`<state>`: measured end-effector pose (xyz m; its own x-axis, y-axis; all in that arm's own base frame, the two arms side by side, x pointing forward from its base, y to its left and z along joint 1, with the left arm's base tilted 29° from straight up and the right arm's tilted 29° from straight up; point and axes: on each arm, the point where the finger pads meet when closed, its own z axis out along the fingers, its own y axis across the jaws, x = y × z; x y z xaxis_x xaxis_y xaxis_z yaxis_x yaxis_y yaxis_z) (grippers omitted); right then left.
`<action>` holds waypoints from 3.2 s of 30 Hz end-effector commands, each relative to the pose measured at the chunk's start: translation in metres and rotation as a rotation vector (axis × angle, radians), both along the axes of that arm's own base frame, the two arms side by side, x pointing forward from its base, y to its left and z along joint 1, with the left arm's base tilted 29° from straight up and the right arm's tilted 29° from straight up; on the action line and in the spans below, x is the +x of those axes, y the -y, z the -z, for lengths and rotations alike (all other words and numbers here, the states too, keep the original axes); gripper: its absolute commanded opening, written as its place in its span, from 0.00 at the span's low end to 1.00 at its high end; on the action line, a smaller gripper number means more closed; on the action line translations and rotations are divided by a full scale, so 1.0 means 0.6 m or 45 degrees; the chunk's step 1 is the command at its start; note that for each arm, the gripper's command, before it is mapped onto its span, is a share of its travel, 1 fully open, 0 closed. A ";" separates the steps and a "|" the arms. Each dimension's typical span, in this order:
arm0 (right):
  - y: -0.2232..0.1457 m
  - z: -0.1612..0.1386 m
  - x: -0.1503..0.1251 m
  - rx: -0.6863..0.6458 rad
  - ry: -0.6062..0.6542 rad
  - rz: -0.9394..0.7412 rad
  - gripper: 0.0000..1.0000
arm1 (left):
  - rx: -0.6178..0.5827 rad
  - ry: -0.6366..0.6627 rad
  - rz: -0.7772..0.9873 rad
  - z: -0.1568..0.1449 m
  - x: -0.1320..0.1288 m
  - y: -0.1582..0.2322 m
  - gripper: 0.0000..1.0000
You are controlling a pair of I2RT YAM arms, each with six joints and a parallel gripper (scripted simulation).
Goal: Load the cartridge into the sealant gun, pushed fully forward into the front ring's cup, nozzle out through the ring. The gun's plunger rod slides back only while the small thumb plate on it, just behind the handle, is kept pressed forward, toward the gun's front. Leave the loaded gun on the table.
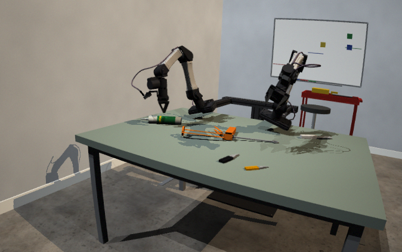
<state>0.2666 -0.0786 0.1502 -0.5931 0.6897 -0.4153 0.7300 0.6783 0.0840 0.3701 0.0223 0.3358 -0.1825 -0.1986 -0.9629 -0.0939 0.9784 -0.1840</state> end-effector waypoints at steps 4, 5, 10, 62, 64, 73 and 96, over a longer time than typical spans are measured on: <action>0.034 0.008 -0.055 0.054 0.127 0.153 0.73 | 0.228 0.254 0.081 -0.116 0.018 0.029 0.51; 0.039 0.011 -0.063 0.058 0.142 0.176 0.73 | 0.253 0.273 0.084 -0.125 0.020 0.032 0.51; 0.050 0.018 -0.082 0.063 0.174 0.234 0.73 | 0.297 0.305 0.099 -0.139 0.023 0.040 0.51; 0.080 0.099 -0.070 0.053 0.114 0.271 0.73 | 0.241 0.263 0.093 -0.117 0.008 0.035 0.51; 0.080 0.103 -0.067 0.054 0.114 0.268 0.73 | 0.241 0.263 0.093 -0.117 0.008 0.035 0.51; 0.084 0.123 -0.056 0.055 0.114 0.256 0.73 | 0.241 0.263 0.093 -0.117 0.008 0.035 0.51; 0.089 0.130 -0.057 0.055 0.112 0.267 0.73 | 0.241 0.263 0.093 -0.117 0.008 0.035 0.51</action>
<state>0.2341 -0.1317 0.0816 -0.3902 0.8076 -0.4423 0.8417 0.5076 0.1843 0.3787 -0.0003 0.4036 0.0036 -0.0029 -1.0000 0.0012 1.0000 -0.0029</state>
